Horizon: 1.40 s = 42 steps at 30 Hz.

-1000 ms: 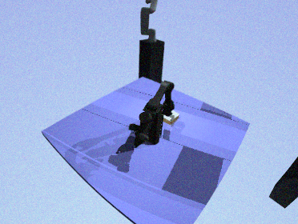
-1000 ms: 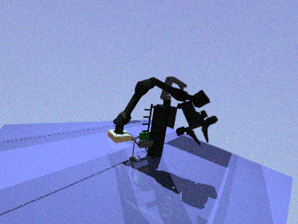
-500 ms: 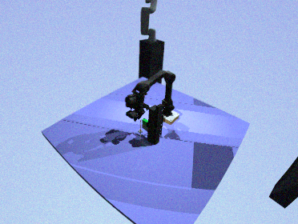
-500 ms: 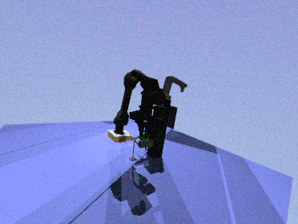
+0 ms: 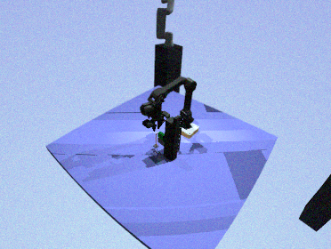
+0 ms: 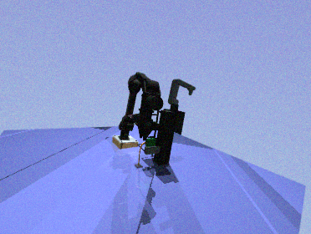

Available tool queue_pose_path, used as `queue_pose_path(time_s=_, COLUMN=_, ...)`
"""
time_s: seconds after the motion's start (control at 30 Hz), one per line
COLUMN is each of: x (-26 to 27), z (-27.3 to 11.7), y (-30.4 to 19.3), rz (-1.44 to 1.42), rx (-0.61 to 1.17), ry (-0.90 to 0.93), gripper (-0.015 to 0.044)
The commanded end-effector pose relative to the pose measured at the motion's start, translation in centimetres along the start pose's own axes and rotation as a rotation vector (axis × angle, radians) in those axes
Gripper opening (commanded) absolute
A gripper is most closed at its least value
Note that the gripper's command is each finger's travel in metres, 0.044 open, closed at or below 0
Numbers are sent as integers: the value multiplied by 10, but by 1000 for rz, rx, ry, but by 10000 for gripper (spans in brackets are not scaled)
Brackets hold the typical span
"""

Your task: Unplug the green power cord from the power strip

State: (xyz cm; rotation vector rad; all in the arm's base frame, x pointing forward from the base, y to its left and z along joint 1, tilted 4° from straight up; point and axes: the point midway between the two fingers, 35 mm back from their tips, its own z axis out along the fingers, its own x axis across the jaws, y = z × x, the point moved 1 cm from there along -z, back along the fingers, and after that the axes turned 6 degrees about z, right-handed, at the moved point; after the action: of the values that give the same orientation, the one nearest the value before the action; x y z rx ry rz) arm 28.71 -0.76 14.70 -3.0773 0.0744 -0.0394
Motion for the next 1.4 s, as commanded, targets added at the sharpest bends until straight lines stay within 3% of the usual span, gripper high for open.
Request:
queue_pose_path(time_s=0.0, x=-2, z=1, y=-6, rz=3, rx=7, ry=-6, gripper=160)
queue_pose_path(time_s=1.2, x=-6, z=12, y=-38, rz=3, rx=9, ry=-6, gripper=160)
queue_pose_path(time_s=1.37, x=-6, z=10, y=-37, rz=-2, rx=5, ry=-2, gripper=48)
